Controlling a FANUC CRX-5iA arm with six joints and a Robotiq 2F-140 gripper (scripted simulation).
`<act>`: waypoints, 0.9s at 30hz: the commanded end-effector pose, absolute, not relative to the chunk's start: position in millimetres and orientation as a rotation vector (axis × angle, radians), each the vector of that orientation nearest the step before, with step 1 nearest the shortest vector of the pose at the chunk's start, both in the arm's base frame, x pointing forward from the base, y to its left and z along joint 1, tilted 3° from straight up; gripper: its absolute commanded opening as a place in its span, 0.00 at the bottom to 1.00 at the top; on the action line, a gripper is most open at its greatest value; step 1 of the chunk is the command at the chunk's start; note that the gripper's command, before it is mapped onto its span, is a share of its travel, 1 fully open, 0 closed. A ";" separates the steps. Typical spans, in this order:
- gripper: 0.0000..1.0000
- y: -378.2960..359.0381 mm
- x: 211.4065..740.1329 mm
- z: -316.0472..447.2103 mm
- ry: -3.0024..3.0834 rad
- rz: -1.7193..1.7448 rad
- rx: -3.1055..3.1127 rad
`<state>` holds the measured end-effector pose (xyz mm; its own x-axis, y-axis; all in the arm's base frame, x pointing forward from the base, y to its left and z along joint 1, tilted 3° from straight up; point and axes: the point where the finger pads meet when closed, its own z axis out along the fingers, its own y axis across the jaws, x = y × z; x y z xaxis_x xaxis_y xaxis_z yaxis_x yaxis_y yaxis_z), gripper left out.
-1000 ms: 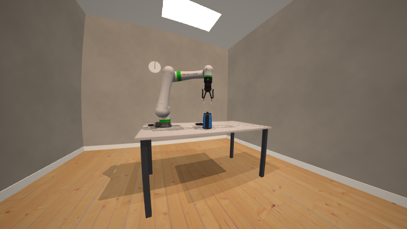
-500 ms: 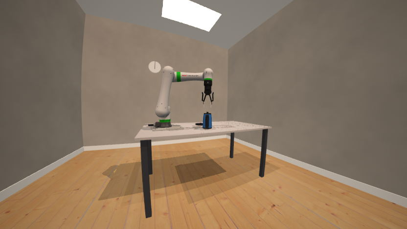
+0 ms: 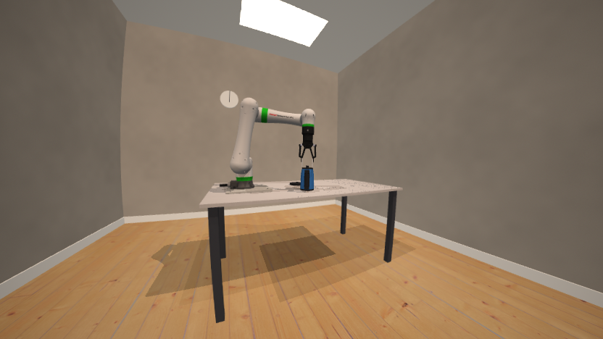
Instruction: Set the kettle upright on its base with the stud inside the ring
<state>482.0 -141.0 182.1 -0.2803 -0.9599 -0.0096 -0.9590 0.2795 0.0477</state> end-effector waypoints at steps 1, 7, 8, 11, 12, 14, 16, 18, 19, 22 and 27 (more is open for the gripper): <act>0.47 -140.9 482.0 173.2 -2.497 -0.067 1.872; 0.47 -140.8 481.7 167.6 -2.497 -0.067 1.872; 0.47 -140.8 481.7 167.1 -2.497 -0.067 1.872; 0.47 -140.8 481.7 166.7 -2.497 -0.067 1.872; 0.47 -140.8 481.7 166.7 -2.497 -0.067 1.872; 0.47 -140.8 481.7 166.7 -2.497 -0.067 1.872; 0.47 -140.8 481.7 166.7 -2.497 -0.067 1.872; 0.47 -140.8 481.7 166.7 -2.497 -0.067 1.872; 0.47 -140.8 481.7 166.7 -2.497 -0.067 1.872; 0.47 -140.8 481.7 166.7 -2.497 -0.067 1.872; 0.47 -140.8 481.7 166.7 -2.497 -0.067 1.872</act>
